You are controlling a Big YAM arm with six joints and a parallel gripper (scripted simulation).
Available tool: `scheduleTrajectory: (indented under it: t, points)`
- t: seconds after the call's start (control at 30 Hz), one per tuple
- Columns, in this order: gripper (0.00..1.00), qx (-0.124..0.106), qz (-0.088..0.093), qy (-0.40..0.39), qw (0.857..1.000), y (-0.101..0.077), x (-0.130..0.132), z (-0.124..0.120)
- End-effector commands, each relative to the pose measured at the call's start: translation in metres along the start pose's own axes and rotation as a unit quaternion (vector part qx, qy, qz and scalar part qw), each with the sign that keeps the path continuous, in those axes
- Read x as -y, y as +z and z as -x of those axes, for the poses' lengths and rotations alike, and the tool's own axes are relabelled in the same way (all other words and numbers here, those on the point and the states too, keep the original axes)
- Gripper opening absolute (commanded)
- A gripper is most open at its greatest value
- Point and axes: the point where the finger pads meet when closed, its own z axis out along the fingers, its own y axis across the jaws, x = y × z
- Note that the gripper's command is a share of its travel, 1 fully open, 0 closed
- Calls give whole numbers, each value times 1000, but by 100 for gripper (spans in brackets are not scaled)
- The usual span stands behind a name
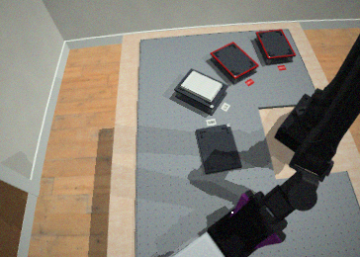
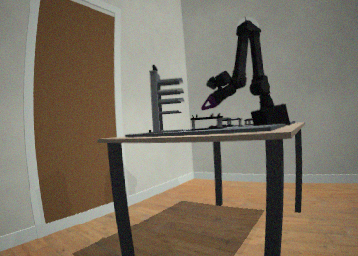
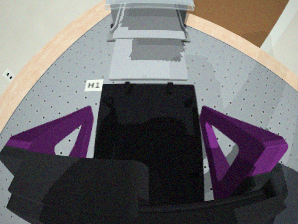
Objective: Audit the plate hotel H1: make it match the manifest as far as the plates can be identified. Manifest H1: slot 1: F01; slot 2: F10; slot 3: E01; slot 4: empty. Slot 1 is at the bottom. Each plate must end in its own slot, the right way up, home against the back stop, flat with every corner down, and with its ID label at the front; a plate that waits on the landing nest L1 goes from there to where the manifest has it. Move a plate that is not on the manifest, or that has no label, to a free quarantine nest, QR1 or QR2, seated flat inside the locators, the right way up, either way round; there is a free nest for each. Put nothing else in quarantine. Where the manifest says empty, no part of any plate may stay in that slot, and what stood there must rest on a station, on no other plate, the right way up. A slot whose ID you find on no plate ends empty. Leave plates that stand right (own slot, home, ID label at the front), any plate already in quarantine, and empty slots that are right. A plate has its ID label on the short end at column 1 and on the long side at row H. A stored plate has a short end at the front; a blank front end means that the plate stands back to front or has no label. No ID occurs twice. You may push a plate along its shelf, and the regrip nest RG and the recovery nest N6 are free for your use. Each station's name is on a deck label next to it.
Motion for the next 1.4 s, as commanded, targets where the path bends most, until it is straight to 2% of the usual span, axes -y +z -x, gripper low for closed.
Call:
scheduleTrajectory:
  t: [0.0,0.33,0.37,1.37]
  points:
    - [100,28,-2,8,1000,14,-1,26]
    - [100,29,-3,7,1000,29,-1,33]
    - [100,20,0,8,1000,22,-2,25]
    - [100,20,0,8,1000,22,-2,25]
